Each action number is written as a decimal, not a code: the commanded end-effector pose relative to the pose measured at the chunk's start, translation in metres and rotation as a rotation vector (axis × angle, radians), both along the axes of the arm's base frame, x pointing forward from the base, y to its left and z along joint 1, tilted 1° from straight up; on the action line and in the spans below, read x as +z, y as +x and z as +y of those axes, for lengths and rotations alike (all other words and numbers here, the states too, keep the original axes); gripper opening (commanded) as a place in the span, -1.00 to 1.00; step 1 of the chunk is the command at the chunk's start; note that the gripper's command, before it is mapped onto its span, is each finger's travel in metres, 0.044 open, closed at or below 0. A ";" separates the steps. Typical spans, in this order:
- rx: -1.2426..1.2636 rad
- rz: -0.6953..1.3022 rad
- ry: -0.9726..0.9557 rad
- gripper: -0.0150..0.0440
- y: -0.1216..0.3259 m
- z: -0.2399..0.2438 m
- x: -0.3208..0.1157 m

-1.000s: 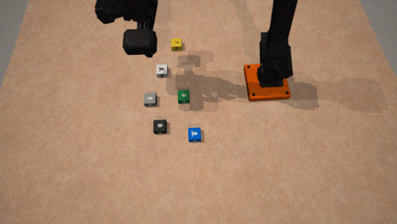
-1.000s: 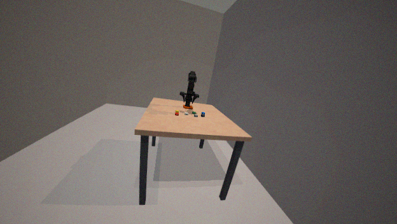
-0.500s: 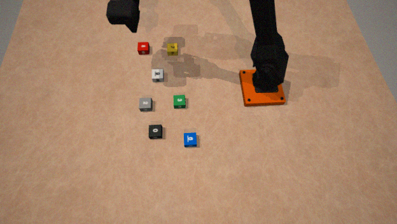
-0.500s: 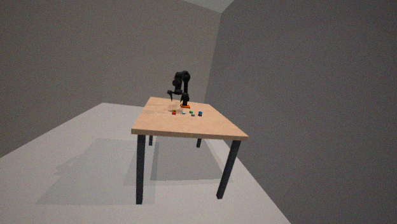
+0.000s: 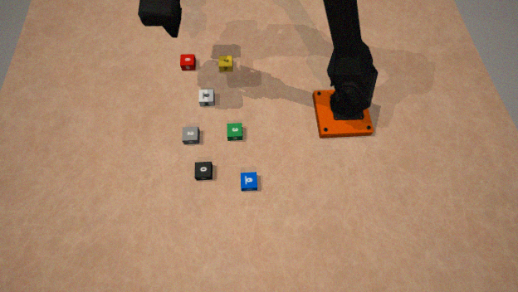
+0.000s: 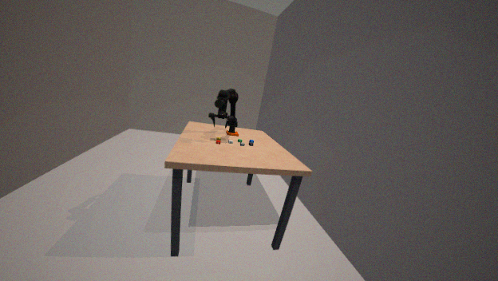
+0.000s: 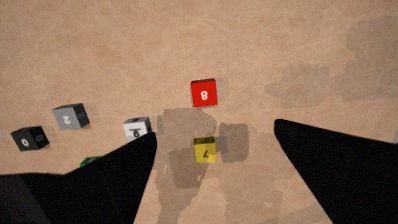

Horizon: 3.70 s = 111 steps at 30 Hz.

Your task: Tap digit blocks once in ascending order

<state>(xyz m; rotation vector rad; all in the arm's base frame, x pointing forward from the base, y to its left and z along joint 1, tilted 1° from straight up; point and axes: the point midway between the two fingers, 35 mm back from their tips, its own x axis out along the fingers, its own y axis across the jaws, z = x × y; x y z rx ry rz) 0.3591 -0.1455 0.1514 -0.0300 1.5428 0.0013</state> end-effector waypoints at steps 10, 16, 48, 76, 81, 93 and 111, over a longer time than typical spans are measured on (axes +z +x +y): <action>0.004 0.000 0.009 0.86 0.010 0.099 0.000; 0.004 0.002 0.019 0.86 -0.009 0.201 -0.001; 0.004 0.006 0.026 -0.42 -0.043 0.275 -0.084; 0.004 0.006 0.026 -0.42 -0.043 0.275 -0.114; 0.004 0.006 0.026 -0.42 -0.043 0.275 -0.084; 0.004 0.006 0.026 -0.42 -0.045 0.275 -0.005; 0.004 0.003 0.020 -0.42 -0.015 0.207 -0.022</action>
